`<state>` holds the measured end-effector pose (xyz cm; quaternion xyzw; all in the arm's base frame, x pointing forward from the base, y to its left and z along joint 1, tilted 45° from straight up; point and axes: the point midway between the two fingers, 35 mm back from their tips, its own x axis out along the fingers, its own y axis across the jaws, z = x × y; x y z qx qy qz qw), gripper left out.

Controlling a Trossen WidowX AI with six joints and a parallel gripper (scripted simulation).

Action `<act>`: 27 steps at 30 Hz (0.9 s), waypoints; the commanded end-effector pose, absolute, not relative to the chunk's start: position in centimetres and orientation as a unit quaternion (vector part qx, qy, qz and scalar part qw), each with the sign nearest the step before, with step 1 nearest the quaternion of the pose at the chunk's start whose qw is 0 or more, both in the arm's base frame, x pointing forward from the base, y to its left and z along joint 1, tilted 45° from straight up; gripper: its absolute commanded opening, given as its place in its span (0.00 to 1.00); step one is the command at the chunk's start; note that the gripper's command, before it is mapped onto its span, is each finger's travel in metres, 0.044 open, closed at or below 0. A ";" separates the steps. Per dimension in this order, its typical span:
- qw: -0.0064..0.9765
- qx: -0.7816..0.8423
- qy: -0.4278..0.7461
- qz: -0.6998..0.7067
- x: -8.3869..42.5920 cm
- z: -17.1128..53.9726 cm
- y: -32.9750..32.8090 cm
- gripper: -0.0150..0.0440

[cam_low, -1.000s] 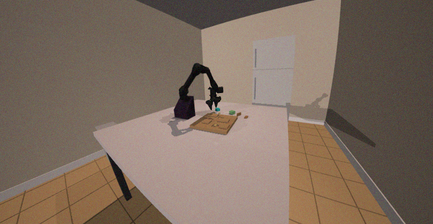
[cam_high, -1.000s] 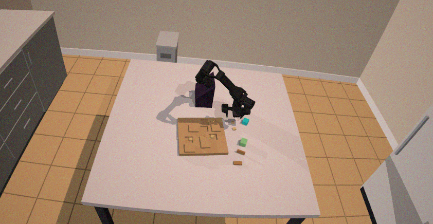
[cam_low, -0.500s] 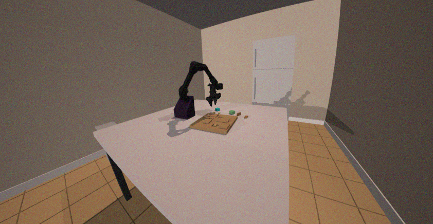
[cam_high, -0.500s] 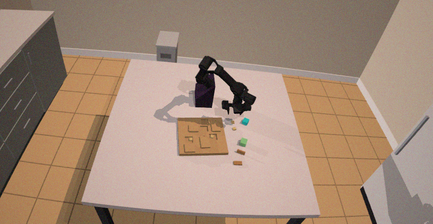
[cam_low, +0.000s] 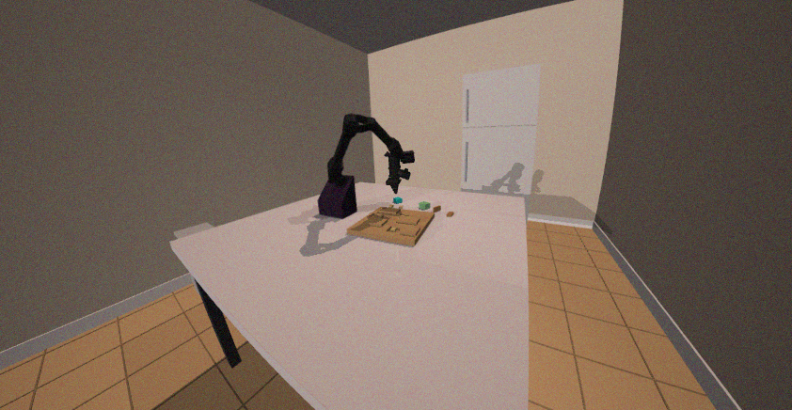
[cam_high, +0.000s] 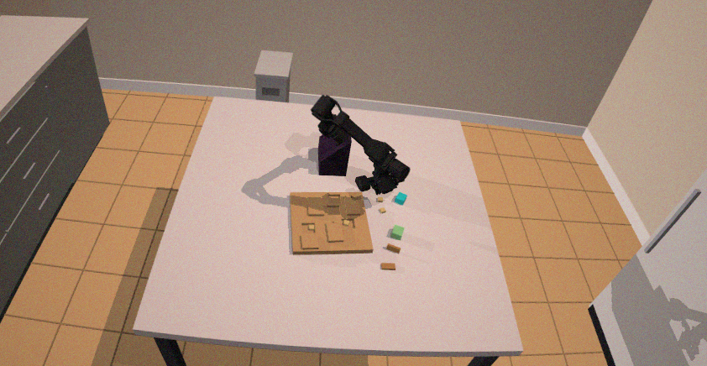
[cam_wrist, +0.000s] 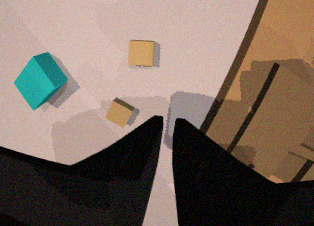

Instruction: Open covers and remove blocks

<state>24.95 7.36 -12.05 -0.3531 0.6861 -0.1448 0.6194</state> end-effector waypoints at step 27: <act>0.474 -0.548 0.682 0.099 34.2 -3.0 -0.7 0.25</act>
